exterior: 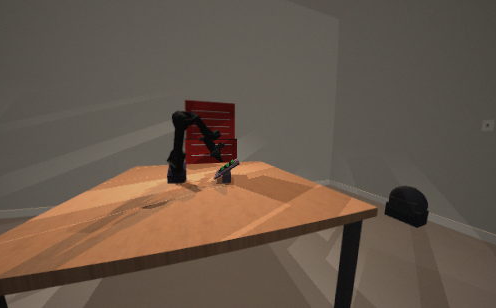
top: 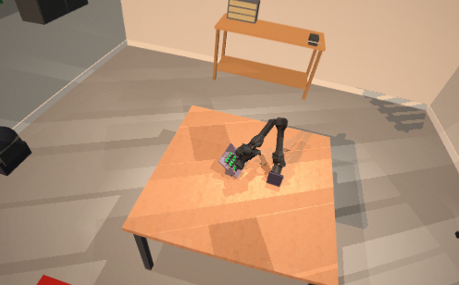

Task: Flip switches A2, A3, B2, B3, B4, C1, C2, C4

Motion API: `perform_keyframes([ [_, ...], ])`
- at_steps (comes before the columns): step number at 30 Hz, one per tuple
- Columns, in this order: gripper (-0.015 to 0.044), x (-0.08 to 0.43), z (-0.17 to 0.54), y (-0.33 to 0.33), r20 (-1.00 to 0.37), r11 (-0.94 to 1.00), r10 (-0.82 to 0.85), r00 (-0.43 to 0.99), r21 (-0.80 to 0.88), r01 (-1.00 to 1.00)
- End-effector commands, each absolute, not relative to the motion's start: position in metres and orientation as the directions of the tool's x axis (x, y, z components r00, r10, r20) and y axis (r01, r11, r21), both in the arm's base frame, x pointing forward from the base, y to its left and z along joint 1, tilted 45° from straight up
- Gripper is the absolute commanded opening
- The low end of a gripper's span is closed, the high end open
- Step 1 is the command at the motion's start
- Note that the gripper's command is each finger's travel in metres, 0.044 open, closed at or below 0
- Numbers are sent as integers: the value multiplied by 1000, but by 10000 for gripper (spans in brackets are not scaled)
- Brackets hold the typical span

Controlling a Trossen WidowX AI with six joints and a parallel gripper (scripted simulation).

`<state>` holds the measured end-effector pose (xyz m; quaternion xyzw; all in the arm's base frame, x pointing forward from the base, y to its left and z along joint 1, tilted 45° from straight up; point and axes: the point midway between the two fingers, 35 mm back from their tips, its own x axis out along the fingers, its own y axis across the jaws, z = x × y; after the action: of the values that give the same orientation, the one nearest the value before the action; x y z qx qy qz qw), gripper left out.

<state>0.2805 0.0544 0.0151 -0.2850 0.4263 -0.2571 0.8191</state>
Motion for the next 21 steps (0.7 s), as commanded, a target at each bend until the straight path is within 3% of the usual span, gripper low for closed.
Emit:
perform_keyframes([
  [1,0,283,12,50,-546,700,-668,507,-692,177],
  [21,0,293,1,35,-545,699,-668,507,-692,178],
])
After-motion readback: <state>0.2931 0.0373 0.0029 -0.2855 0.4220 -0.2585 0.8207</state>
